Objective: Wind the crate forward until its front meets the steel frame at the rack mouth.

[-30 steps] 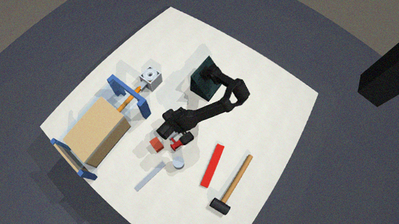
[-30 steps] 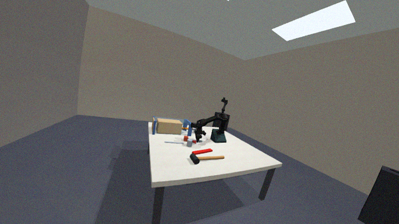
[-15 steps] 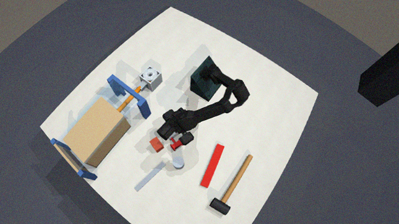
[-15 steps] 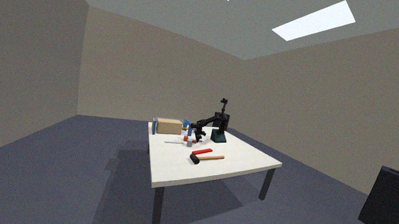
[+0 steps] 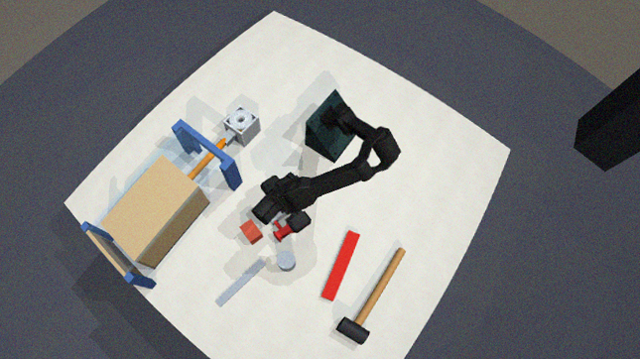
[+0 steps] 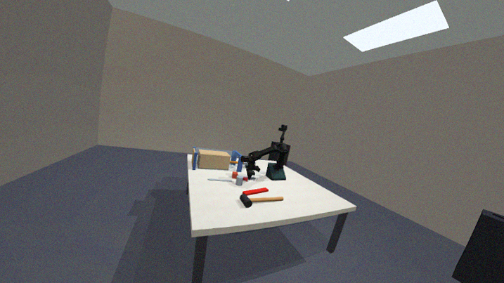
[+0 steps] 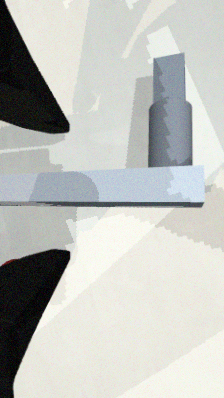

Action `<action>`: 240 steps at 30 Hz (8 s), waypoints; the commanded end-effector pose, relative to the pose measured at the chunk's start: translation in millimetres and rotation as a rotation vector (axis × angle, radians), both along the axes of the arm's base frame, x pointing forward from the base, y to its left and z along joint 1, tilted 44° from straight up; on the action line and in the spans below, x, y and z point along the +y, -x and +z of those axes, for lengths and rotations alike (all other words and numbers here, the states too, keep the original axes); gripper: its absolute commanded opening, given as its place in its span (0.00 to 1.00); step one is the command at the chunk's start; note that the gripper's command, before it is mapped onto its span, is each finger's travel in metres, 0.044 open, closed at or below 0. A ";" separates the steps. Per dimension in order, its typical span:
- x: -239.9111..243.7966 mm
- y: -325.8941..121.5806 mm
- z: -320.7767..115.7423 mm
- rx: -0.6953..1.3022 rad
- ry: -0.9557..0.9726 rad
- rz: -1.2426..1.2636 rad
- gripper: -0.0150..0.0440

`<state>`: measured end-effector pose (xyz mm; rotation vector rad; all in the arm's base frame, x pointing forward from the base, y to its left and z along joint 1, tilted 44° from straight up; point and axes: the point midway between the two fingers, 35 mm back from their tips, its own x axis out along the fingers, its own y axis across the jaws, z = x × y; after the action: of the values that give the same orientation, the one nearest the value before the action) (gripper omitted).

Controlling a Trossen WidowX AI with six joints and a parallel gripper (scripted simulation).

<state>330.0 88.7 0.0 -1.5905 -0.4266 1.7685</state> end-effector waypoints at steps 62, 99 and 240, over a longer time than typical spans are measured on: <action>-84.0 2.4 92.7 -0.058 0.080 -0.052 0.25; -191.7 12.5 42.7 0.516 0.095 -0.886 0.25; -281.7 181.7 -94.4 0.168 0.788 -3.118 0.25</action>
<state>149.7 -192.3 -95.5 -0.4010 1.9016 -0.6788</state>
